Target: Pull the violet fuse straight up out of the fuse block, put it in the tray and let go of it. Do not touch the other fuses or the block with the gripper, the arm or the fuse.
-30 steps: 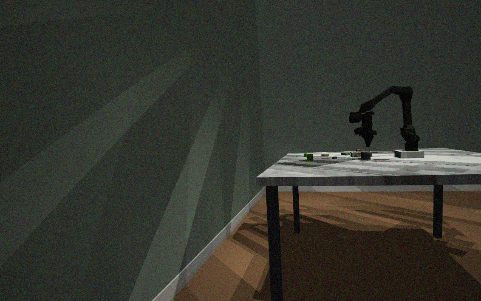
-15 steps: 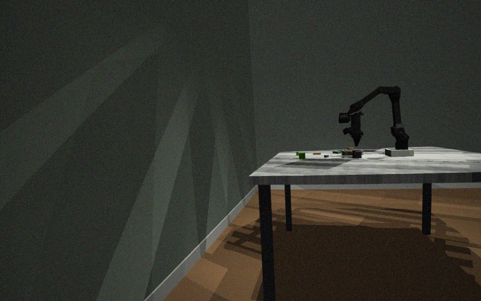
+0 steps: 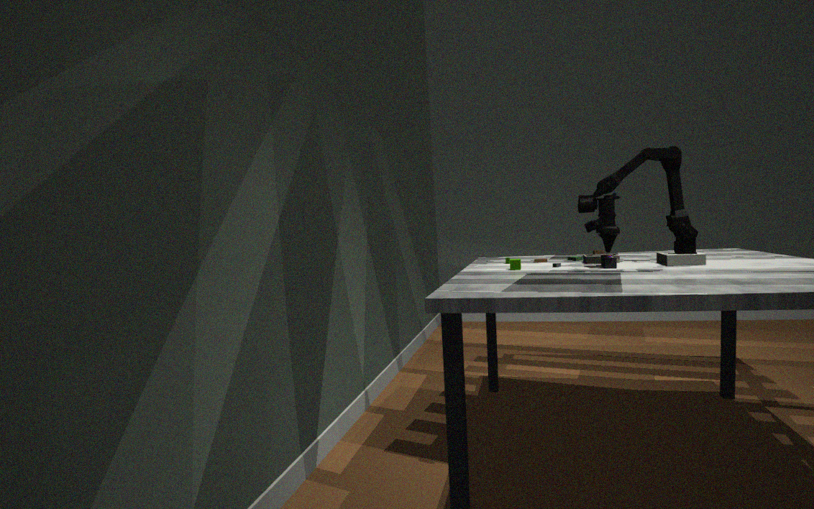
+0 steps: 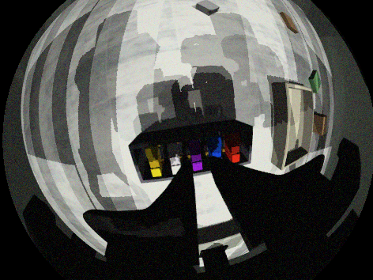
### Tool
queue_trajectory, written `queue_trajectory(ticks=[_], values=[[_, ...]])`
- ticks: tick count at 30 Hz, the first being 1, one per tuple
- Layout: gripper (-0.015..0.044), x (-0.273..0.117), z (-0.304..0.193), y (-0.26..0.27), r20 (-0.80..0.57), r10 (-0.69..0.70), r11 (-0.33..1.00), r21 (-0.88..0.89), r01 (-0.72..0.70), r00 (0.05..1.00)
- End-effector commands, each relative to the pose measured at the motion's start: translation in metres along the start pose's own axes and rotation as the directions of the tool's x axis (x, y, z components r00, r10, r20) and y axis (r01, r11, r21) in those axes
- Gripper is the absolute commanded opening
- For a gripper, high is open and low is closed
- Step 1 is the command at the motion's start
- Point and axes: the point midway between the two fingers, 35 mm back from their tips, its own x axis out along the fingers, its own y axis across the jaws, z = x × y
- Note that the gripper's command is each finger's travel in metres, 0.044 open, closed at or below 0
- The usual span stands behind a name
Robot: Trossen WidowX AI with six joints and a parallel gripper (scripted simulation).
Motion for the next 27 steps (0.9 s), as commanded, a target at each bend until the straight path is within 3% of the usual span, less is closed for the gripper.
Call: queue_trajectory(ticks=[1, 27], values=[[0.0073, 0.005, -0.001, 0.000, -0.002, -0.004, 1.000, -0.003, 0.004, 1.000], [0.0073, 0.016, -0.002, 0.000, -0.003, -0.004, 1.000, -0.003, 0.004, 1.000]])
